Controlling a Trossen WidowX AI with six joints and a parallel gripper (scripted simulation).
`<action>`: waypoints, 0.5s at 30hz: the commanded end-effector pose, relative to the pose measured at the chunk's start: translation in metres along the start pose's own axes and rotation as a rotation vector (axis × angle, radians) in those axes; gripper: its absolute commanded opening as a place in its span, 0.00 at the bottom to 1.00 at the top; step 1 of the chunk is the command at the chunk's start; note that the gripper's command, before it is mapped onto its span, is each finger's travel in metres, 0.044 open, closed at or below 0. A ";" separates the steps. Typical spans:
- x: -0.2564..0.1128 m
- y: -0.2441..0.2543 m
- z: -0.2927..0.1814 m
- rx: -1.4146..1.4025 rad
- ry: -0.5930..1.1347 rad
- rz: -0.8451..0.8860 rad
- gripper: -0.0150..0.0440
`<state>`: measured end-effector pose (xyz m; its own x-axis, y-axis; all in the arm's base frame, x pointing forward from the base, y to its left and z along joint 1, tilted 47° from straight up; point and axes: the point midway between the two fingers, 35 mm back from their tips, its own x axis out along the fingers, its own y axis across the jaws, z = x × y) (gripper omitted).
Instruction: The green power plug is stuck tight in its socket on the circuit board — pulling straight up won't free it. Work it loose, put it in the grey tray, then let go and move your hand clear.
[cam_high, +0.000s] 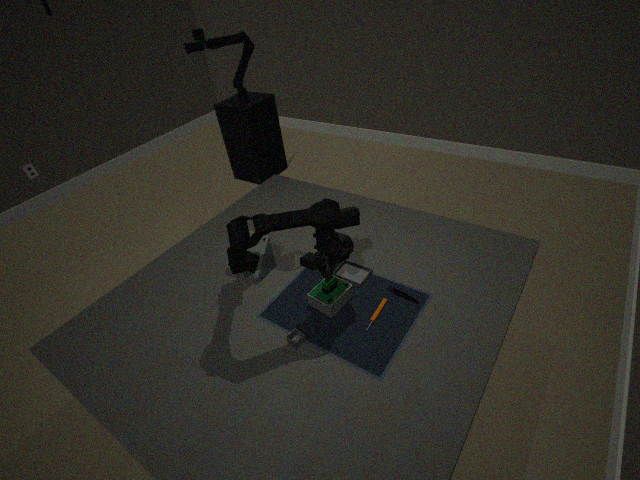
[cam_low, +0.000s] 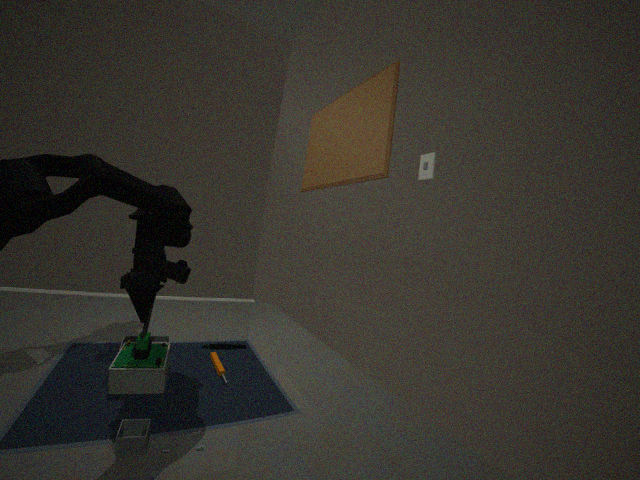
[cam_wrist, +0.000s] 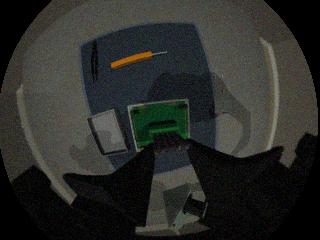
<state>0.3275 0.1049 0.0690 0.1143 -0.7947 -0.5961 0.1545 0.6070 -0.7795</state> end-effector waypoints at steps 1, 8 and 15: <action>-0.024 -0.006 0.003 0.010 -0.042 0.131 0.25; -0.033 -0.007 0.004 0.006 0.027 0.124 0.25; -0.025 -0.006 0.003 0.008 -0.007 0.127 0.25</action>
<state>0.3288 0.1044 0.0741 0.0505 -0.7386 -0.6722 0.1604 0.6703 -0.7245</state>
